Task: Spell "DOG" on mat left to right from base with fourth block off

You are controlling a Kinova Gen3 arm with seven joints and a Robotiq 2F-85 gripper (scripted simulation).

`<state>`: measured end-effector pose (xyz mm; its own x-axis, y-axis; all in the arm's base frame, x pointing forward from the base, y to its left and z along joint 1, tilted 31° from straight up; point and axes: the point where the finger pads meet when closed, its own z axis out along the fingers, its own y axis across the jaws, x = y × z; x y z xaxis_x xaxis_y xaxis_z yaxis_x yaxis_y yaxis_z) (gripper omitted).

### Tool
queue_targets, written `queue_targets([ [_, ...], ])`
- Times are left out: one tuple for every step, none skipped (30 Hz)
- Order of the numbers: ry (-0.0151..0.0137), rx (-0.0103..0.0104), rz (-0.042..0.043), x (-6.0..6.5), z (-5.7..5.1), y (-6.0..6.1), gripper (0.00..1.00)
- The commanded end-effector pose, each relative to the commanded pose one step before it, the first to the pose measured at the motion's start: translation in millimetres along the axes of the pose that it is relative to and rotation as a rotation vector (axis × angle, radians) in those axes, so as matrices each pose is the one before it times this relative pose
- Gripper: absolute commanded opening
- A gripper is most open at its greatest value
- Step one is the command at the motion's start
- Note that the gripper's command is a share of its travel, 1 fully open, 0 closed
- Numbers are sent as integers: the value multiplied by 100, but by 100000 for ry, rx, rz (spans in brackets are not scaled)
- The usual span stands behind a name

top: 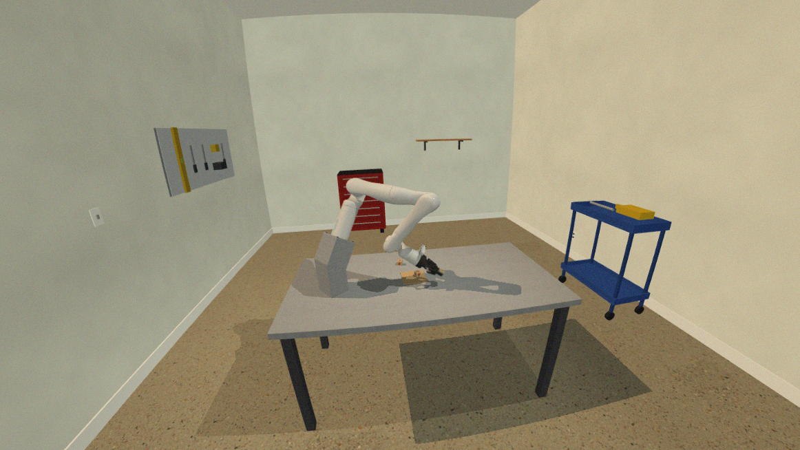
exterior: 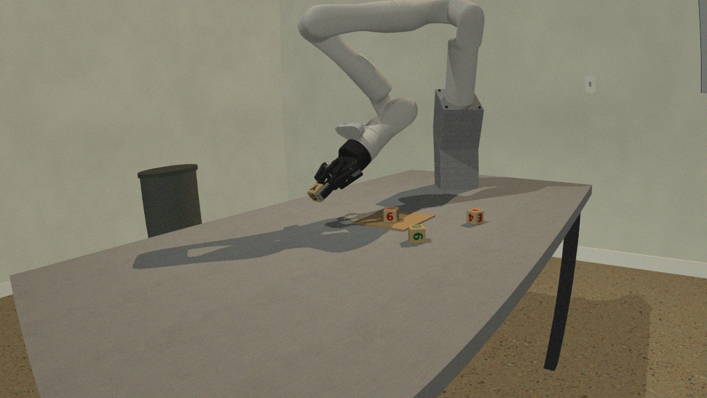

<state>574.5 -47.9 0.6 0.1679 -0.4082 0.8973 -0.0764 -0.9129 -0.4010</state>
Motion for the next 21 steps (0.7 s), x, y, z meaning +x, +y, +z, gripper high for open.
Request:
queue_targets([
  [554, 580, -936, -722, -88, -222, 26],
  [153, 22, 6, -49, -12, -9, 26],
  [183, 1, 5, -22, -10, -2, 26],
  [0, 0, 0, 0, 0, 0, 26],
  [0, 0, 0, 0, 0, 0, 26],
  [64, 23, 13, -41, -15, -11, 26],
  [143, -9, 6, -3, -9, 1, 26],
  [91, -4, 10, -6, -11, -2, 26],
  [54, -1, 11, -6, -10, -3, 26],
  [28, 1, 9, -5, -8, -3, 26],
  [11, 1, 6, -3, -5, -2, 26],
  [0, 1, 4, -2, -3, -2, 26],
  [-4, 1, 2, -1, -2, -1, 26],
  [4, -1, -2, -1, 2, 1, 26],
  [33, -7, -13, -3, 17, 6, 26],
  [72, -16, -29, -9, 39, 13, 26],
  [10, -2, -3, -45, 32, 2, 26],
  [2, 0, 0, -71, 45, 0, 26],
  [3, 0, 0, -99, 61, 0, 26],
  [4, 0, -1, -127, 79, 0, 26],
  [0, 0, 0, 0, 0, 0, 26],
])
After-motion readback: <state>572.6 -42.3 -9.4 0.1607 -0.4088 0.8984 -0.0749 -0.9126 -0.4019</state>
